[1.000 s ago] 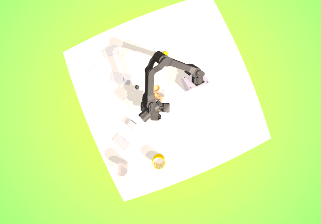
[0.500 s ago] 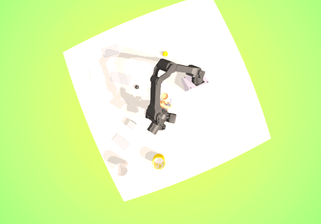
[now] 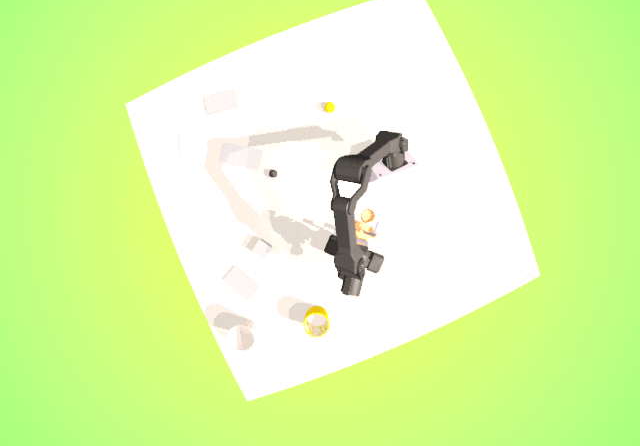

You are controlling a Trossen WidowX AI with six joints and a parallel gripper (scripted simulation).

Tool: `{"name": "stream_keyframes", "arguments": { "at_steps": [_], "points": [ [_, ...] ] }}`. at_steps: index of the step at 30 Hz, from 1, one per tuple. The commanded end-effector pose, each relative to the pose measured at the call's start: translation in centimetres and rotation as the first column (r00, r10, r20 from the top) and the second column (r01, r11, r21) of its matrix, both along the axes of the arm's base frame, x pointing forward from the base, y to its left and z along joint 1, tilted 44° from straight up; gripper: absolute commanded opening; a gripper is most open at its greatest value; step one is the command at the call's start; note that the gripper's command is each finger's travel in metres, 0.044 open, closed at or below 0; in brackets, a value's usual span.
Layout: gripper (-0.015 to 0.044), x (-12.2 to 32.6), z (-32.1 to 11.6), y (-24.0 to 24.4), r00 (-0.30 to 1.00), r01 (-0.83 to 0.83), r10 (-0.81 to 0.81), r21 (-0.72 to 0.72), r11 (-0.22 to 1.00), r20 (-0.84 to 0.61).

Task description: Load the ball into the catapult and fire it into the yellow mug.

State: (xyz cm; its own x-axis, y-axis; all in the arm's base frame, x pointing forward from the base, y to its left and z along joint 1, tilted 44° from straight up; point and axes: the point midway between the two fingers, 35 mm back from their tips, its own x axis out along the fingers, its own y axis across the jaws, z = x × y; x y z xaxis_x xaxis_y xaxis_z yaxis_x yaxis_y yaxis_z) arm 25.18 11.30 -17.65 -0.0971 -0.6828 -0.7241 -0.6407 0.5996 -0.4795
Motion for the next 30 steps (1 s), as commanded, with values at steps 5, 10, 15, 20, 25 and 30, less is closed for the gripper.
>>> {"name": "stream_keyframes", "arguments": {
  "at_steps": [5, 10, 15, 20, 25, 30],
  "points": [
    [0.0000, 0.3, -0.4, 0.4, 1.000, 0.016, -0.016, 0.006, 1.000, 0.020],
    [0.0000, 0.3, -1.0, -0.2, 1.000, 0.016, -0.016, 0.006, 1.000, 0.020],
    [0.0000, 0.2, -1.6, -0.7, 1.000, 0.015, -0.016, 0.006, 1.000, 0.020],
    [0.0000, 0.2, -2.2, -1.3, 1.000, 0.015, -0.015, 0.006, 1.000, 0.020],
    [0.0000, 0.1, -2.8, -1.9, 1.000, 0.015, -0.015, 0.006, 1.000, 0.020],
    [0.0000, 0.0, -3.4, -2.5, 1.000, 0.015, -0.015, 0.005, 1.000, 0.020]
  ]
}}
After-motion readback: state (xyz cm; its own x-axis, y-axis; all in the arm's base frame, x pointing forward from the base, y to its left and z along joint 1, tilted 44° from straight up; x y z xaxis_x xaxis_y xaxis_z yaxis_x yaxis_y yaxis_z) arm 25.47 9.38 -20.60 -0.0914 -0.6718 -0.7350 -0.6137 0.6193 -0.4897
